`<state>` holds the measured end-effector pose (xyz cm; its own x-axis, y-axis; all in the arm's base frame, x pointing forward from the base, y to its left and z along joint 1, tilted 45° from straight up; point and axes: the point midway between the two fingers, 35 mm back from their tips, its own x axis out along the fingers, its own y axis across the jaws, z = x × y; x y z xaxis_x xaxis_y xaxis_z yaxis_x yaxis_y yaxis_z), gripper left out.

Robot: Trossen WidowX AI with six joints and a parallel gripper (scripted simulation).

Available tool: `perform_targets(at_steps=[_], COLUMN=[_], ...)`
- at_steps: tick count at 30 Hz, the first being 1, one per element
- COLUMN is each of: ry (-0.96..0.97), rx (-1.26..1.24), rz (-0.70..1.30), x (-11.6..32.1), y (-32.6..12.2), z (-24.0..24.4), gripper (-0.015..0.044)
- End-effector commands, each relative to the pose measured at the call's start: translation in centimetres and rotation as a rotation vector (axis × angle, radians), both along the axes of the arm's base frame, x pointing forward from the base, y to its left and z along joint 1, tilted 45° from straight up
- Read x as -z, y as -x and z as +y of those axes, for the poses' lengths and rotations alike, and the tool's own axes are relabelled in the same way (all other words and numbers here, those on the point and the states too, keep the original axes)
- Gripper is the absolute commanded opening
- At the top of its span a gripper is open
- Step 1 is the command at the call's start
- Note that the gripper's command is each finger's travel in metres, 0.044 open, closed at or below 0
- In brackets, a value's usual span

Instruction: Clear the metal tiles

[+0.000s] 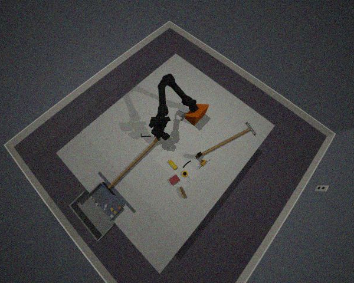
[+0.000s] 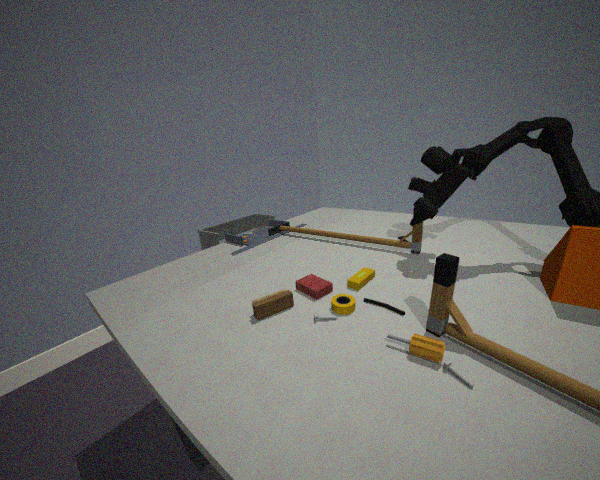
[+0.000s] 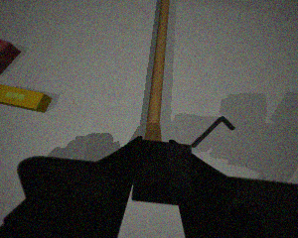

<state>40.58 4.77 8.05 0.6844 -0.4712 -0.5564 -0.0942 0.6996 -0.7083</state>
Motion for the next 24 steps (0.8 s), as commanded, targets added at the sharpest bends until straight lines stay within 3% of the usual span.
perform_targets(at_steps=[1, 24], ry=[-0.007, -0.007], rx=[-0.008, -0.011], rz=[-0.020, -0.021], x=[-0.5, 0.0], y=[0.5, 4.1], z=[0.4, -0.5], gripper=[0.0000, 0.0000])
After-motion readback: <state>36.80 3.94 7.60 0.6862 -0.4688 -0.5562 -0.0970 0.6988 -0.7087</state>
